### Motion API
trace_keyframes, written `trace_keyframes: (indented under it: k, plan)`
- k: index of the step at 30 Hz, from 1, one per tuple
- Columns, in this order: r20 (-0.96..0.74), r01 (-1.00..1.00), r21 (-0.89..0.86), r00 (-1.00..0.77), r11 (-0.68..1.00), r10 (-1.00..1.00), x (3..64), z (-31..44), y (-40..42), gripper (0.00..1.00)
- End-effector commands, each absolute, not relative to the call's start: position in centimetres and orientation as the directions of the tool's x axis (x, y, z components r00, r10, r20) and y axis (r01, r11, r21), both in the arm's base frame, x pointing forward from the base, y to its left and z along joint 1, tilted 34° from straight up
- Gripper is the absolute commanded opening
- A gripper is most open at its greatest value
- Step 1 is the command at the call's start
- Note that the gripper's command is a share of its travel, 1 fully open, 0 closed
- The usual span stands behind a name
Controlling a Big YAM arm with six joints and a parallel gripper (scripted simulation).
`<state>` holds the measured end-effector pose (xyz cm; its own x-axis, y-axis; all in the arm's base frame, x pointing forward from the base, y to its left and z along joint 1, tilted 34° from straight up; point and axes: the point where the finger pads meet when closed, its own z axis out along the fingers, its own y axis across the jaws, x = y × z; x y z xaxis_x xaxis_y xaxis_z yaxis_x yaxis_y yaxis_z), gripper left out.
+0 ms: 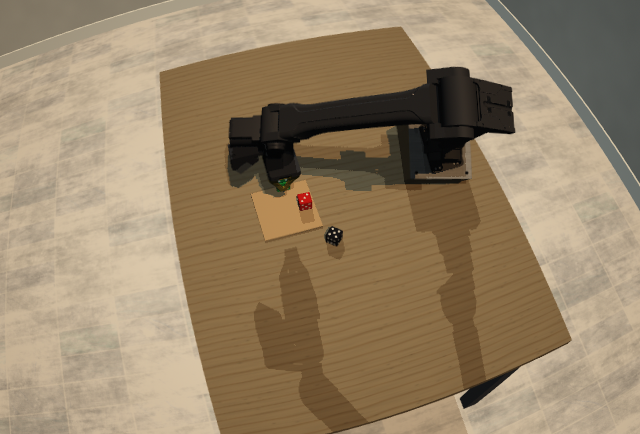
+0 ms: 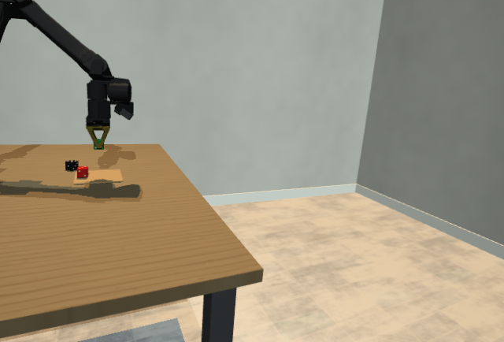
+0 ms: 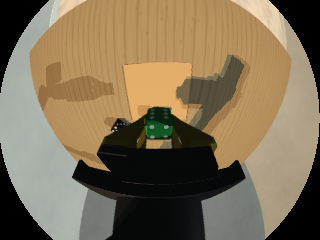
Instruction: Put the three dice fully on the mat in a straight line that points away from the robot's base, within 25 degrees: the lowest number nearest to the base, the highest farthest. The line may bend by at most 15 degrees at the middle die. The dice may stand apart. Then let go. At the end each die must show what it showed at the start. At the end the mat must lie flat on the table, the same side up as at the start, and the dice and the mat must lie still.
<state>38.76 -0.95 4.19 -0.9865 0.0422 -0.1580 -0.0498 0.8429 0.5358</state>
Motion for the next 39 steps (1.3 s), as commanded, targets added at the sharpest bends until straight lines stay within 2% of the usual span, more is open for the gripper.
trace_keyframes:
  k: [1,20,39]
  plan:
    - [-0.143,-0.042,0.544,-0.989,0.838,0.043,38.9,2.7,0.1,0.26]
    - [-0.140,-0.041,0.542,-0.989,0.840,0.043,39.7,-3.2,3.9,0.26]
    - [-0.136,-0.028,0.542,-0.989,0.840,0.055,39.9,-3.4,3.6,0.26]
